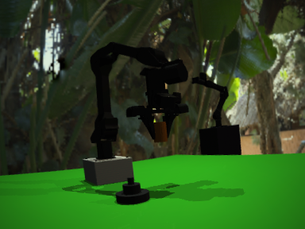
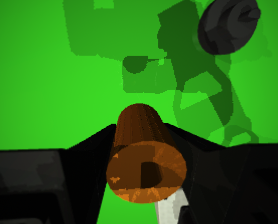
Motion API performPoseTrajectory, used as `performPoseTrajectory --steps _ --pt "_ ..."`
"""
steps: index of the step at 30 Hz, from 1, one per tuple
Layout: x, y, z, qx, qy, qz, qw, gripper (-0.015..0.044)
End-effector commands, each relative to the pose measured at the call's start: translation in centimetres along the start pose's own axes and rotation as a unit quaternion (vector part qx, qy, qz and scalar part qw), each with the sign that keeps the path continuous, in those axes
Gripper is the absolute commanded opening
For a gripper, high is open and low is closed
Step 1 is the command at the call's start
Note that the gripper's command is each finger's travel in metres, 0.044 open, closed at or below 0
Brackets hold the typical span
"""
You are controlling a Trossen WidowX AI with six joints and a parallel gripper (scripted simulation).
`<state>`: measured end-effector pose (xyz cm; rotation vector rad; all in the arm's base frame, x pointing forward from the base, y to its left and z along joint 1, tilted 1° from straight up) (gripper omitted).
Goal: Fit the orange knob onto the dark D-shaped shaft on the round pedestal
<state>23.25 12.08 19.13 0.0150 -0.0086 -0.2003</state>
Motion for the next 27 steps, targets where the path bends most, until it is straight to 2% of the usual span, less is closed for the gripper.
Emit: performPoseTrajectory --steps 1,27 --pt "0.2 0.0 0.5 0.004 -0.005 -0.001 1.000 0.0000" --pt "5.6 -3.4 -1.0 0.001 -0.002 -0.008 1.000 0.0000"
Point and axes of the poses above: the point midway between the two fingers, 35 mm back from their tips, its own z axis back along the fingers, its own y axis across the jaws, x = y × z, the point moved 9 cm from there along z, back along the fingers, and after that the axes turned 12 degrees about -z, right-handed, at the moved point
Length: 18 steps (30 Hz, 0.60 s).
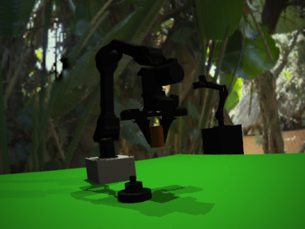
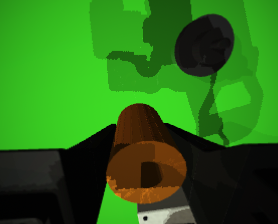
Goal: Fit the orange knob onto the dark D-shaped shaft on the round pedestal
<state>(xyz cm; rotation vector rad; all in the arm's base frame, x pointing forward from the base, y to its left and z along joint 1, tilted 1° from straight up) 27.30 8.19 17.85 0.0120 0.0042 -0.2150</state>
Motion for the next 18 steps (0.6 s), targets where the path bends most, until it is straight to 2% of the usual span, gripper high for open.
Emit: performPoseTrajectory --steps 1,18 --pt "1.1 -0.5 0.2 0.003 -0.008 -0.002 1.000 0.0000" --pt "4.8 -3.6 -1.1 0.003 -0.012 0.001 1.000 0.0000"
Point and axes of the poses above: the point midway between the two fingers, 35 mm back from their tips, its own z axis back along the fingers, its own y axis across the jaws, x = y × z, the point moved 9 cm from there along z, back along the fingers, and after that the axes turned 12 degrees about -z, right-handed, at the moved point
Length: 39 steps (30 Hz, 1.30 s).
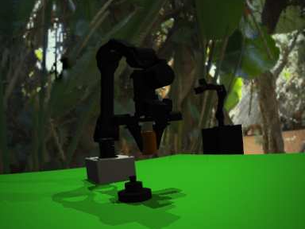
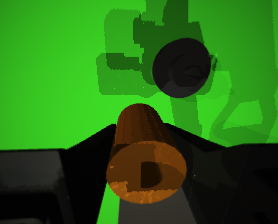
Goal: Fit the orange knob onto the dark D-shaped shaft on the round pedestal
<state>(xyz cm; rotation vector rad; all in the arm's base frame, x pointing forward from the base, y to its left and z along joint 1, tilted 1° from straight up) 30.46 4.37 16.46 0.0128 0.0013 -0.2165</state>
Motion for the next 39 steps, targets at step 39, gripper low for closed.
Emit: performPoseTrajectory --steps 39 --pt "5.3 -6.0 -4.4 0.000 -0.015 0.007 1.000 0.0000"
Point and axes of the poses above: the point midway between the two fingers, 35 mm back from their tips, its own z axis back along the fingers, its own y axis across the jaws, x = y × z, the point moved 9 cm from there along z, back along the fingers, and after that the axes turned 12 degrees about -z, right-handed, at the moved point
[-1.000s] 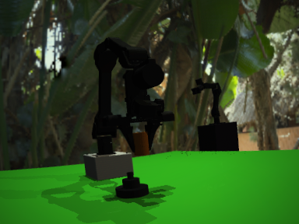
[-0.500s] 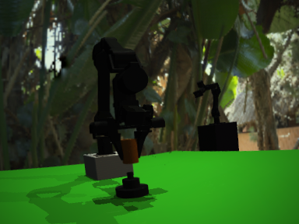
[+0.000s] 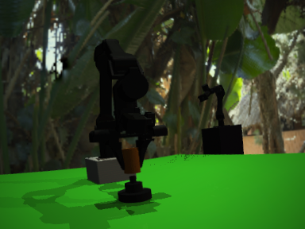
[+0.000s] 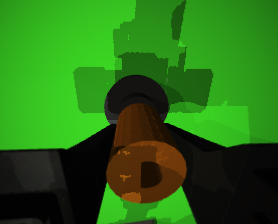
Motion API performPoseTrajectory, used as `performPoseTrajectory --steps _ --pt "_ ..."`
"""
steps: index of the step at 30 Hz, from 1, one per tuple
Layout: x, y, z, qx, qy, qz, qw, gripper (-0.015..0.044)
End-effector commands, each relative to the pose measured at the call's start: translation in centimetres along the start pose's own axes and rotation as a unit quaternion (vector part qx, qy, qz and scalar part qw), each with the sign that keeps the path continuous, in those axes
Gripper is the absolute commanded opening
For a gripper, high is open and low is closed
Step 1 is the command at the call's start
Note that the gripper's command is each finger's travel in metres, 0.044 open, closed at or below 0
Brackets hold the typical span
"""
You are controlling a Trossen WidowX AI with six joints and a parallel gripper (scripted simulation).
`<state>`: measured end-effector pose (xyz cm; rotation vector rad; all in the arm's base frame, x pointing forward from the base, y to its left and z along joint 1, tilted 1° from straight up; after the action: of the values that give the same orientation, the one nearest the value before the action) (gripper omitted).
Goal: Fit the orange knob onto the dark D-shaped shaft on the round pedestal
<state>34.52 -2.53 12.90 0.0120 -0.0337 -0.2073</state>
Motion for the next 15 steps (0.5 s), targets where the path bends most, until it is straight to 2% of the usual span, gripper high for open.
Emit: performPoseTrajectory --steps 1,15 --pt "-0.18 -0.05 -1.01 -0.001 0.002 0.002 1.000 0.0000" --pt "0.14 -0.07 -0.43 -0.001 0.002 0.000 1.000 0.0000"
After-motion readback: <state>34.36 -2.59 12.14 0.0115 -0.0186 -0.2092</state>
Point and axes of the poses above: the point midway between the two fingers, 35 mm back from their tips, its own z axis back along the fingers, its own y axis across the jaws, x = y × z, the point moved 9 cm from there along z, back along the fingers, and after that the axes turned 12 degrees about -z, right-handed, at the moved point
